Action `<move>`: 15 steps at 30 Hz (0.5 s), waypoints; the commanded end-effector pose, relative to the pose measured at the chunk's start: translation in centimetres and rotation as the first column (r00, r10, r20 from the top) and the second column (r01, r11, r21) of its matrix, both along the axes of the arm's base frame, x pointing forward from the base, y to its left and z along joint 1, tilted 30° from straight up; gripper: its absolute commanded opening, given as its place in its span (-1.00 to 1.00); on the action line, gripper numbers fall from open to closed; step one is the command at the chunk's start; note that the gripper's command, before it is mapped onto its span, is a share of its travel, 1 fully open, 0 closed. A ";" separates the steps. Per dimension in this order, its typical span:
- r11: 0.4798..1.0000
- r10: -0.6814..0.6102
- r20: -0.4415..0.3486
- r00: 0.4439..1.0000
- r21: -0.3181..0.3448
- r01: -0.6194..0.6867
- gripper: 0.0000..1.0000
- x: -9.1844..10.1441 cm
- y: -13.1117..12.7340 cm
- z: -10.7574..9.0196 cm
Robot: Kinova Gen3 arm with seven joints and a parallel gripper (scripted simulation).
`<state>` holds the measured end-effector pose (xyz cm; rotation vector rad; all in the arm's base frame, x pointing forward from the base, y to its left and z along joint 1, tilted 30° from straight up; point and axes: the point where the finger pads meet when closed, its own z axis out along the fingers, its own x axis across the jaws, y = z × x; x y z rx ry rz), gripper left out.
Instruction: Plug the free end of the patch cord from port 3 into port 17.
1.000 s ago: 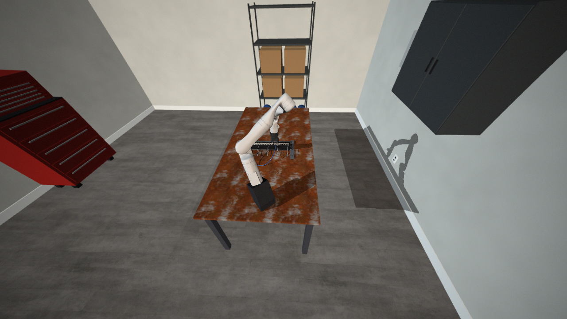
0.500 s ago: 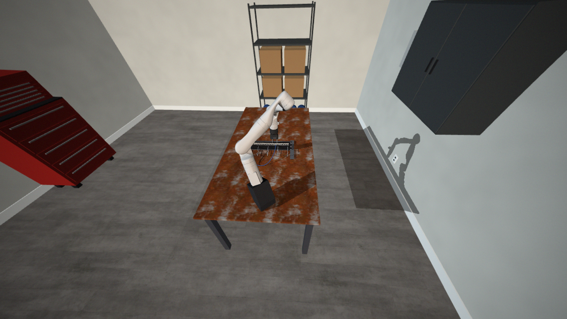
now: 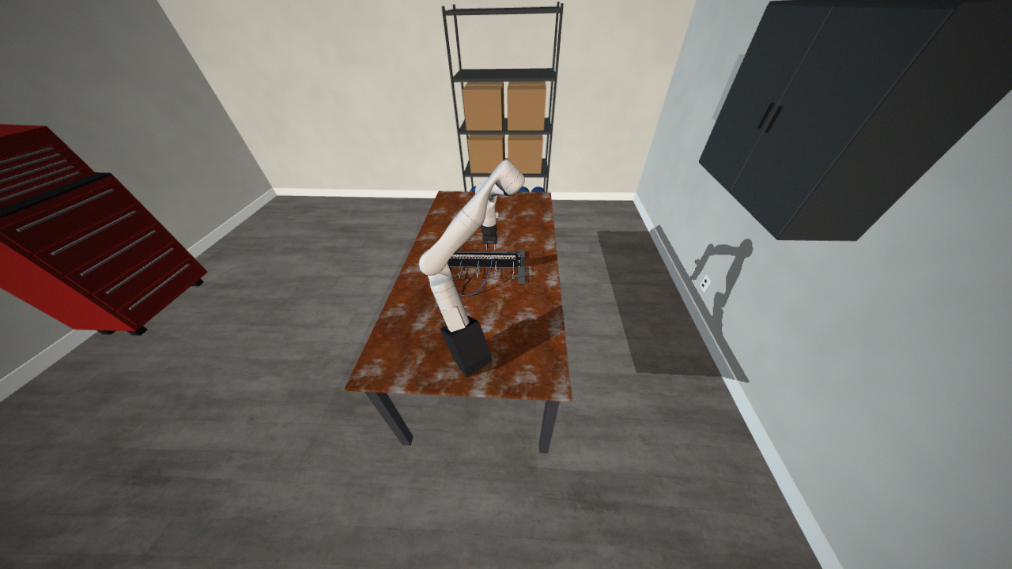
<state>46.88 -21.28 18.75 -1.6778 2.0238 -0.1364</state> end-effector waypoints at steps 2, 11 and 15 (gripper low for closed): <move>1.000 -0.005 0.001 1.000 -0.003 0.005 0.46 -0.1 -0.3 0.2; 1.000 -0.005 0.001 1.000 -0.003 0.005 -1.00 -0.1 -0.3 0.2; 1.000 -0.005 0.001 1.000 -0.003 0.005 -1.00 -0.1 -0.3 0.2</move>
